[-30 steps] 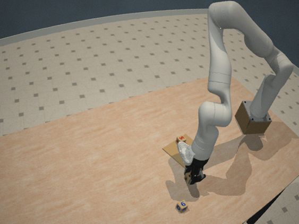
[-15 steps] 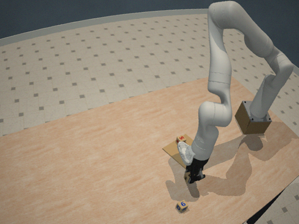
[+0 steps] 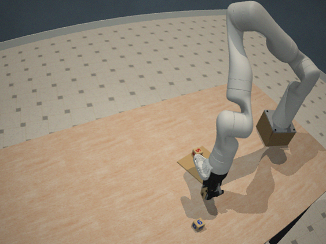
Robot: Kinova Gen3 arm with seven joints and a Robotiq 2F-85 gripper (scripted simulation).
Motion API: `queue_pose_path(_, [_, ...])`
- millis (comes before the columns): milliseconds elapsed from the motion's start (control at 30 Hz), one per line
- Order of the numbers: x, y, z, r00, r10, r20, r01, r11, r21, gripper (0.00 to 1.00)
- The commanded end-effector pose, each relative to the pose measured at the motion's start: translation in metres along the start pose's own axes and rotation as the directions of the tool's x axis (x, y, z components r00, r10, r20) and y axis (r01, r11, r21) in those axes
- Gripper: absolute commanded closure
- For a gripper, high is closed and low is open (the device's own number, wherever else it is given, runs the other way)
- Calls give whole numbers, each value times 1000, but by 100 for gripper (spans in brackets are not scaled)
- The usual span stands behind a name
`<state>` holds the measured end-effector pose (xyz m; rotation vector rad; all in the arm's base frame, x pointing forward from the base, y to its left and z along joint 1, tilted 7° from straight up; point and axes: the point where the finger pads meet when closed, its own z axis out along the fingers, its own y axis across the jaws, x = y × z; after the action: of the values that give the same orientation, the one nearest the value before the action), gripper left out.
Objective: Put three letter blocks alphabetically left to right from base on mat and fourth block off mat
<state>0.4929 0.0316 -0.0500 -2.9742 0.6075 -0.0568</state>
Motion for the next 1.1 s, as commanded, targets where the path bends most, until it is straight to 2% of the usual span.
queue_pose_path(0, [1, -2, 0, 1000, 7, -4, -7, 1000, 4, 74])
queue_pose_path(433, [1, -1, -2, 1000, 7, -3, -7, 1000, 1, 74])
queue_pose_path(567, [-2, -2, -18, 1000, -2, 3, 2, 1000, 2, 74])
queue_pose_path(733, [-1, -2, -53, 1000, -1, 2, 1, 1000, 3, 74])
queue_pose_path(800, [-1, -2, -53, 1000, -1, 2, 1, 1000, 3, 74])
queue_pose_path(933, [1, -2, -82, 1000, 0, -1, 0, 1000, 5, 74])
queue_pose_path(1067, [1, -2, -99, 1000, 1, -2, -1, 1000, 5, 74])
